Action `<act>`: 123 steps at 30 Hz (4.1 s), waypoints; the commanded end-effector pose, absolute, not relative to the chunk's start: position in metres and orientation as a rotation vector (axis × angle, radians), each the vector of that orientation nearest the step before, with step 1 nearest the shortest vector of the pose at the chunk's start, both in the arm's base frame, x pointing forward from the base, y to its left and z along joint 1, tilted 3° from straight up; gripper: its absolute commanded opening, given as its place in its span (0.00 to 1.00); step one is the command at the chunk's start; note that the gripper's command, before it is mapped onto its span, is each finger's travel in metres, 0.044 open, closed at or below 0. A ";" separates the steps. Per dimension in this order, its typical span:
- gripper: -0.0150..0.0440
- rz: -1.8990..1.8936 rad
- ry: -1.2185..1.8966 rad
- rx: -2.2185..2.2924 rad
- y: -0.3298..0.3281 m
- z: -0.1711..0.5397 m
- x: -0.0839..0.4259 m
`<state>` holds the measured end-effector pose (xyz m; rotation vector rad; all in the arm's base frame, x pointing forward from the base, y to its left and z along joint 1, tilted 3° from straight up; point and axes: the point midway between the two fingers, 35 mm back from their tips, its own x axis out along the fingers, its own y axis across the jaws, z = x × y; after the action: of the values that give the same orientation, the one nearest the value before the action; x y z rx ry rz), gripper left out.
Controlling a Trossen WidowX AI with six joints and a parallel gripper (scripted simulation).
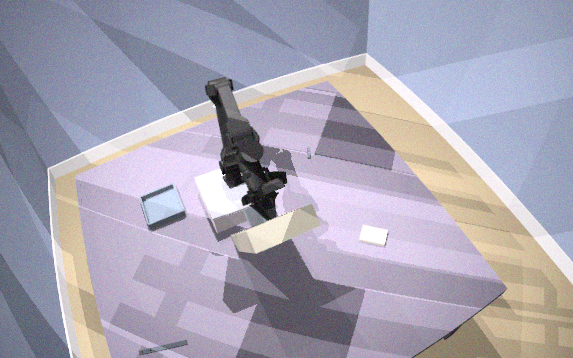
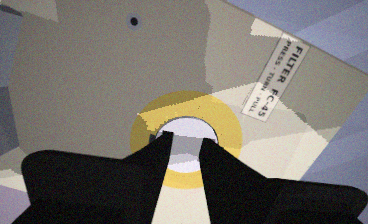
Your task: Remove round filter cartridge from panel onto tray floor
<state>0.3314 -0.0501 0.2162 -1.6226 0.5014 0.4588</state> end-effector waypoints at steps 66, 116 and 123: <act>0.45 0.465 0.520 -1.614 -0.040 0.189 0.242; 0.45 0.764 0.737 -1.517 -0.041 0.193 0.248; 0.45 0.764 0.737 -1.517 -0.041 0.193 0.248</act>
<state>0.2485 -0.0404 0.1935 -1.5128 0.7340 0.7611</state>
